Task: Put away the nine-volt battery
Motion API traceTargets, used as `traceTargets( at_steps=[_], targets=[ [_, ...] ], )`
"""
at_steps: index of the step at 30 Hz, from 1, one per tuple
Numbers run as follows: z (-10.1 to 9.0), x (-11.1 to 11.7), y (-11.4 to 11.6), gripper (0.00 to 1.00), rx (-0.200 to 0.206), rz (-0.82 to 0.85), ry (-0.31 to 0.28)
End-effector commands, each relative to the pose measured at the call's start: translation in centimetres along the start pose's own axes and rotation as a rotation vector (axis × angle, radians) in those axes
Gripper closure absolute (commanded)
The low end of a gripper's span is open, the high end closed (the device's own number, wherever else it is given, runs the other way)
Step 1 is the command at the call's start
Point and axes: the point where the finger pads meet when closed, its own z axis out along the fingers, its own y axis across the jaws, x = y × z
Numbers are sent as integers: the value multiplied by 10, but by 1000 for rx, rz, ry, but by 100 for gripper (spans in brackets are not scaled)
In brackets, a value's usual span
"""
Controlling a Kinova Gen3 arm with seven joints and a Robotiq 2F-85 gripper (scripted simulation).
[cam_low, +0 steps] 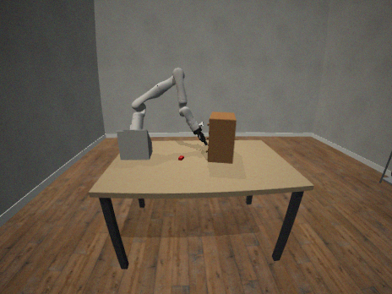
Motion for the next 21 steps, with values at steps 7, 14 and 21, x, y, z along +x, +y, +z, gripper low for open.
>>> traceTargets(
  at_steps=[7,14,21],
  targets=[
    [-17,-23,0,100,0,0,2],
    [-28,-39,0,100,0,0,2],
    [-35,-39,0,100,0,0,2]
  ],
)
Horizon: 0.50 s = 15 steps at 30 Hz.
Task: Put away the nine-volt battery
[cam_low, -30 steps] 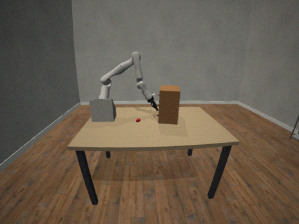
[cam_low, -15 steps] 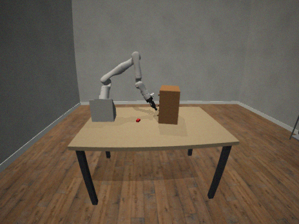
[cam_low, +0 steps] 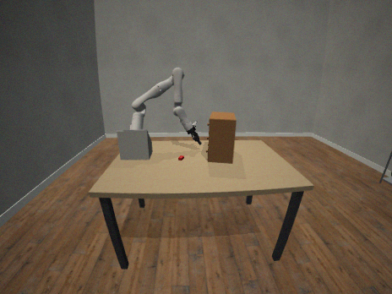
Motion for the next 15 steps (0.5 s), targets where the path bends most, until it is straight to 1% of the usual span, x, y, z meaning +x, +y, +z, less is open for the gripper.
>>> traceTargets(
  at_steps=[1,7,9,11,13,15],
  targets=[
    [-10,2,0,100,-1,0,4],
    [-58,2,0,100,-1,0,4],
    [-72,2,0,100,-1,0,4],
    [-72,2,0,100,-1,0,4],
    [-81,1,0,100,-1,0,4],
    [-85,1,0,100,-1,0,4]
  ],
)
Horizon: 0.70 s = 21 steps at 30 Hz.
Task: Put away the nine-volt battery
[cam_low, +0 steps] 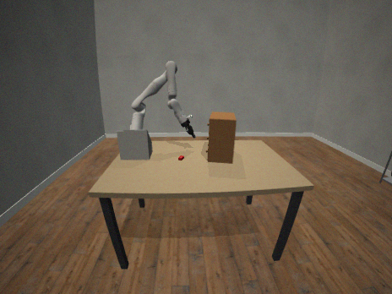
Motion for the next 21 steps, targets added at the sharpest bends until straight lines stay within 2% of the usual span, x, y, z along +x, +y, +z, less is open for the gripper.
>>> traceTargets(
  at_steps=[1,13,21],
  targets=[
    [-12,11,2,100,-5,1,25],
    [-14,11,2,100,-6,1,14],
    [-24,10,2,100,-6,1,-32]
  ],
)
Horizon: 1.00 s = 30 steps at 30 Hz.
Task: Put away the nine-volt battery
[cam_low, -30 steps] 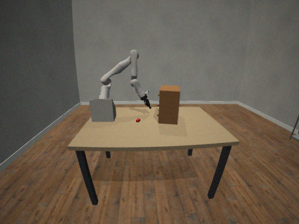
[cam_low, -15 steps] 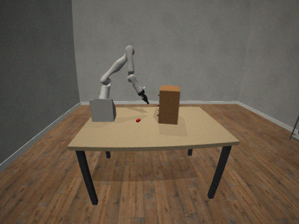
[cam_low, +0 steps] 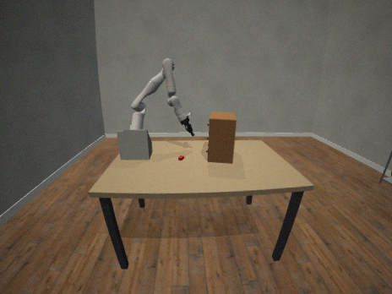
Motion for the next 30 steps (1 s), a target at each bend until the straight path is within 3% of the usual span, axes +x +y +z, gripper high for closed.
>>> traceTargets(
  at_steps=[1,11,30],
  targets=[
    [-8,9,4,100,-3,9,1],
    [-25,7,4,100,-2,10,-81],
    [-78,0,4,100,-1,11,-334]
  ],
)
